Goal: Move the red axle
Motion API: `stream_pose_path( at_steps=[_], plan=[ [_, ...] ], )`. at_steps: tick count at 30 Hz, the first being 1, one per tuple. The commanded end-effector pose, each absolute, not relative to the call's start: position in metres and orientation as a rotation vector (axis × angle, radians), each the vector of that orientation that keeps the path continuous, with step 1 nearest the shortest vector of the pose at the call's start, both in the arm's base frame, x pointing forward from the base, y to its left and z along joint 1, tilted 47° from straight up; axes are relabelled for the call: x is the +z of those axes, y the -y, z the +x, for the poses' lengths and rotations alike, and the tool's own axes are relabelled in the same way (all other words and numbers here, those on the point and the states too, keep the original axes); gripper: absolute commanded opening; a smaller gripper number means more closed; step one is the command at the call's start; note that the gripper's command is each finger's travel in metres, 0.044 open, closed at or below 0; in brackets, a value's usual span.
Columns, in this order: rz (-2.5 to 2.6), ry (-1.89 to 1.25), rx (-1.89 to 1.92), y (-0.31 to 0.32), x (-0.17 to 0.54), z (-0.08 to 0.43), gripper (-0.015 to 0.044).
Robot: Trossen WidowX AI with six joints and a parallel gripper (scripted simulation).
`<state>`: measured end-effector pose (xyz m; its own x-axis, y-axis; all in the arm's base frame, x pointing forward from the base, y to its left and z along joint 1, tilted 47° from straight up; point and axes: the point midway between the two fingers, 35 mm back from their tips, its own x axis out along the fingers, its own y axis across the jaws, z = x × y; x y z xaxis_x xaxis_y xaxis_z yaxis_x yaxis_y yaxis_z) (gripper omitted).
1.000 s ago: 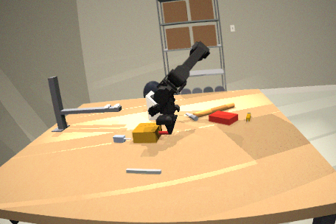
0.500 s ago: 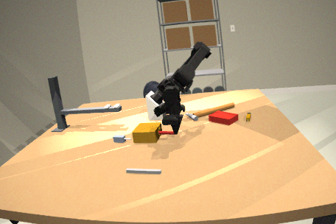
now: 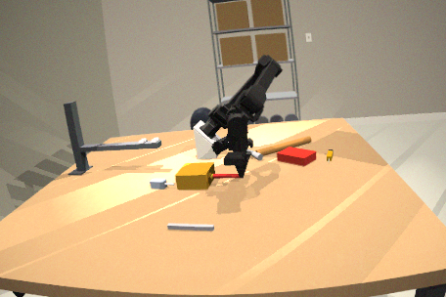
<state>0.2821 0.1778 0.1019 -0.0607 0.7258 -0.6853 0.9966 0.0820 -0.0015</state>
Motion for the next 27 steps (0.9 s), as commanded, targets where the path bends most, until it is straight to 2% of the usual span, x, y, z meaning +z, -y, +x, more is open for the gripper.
stream_pose_path(
  at_steps=[1,25,27],
  plan=[
    [1.696,-1.843,-0.667,-0.184,0.109,0.281,0.0000],
    [1.698,-1.845,-0.665,-0.197,0.107,0.282,0.0000],
    [1.700,-1.845,-0.659,-0.196,0.108,0.282,0.0053]
  ],
)
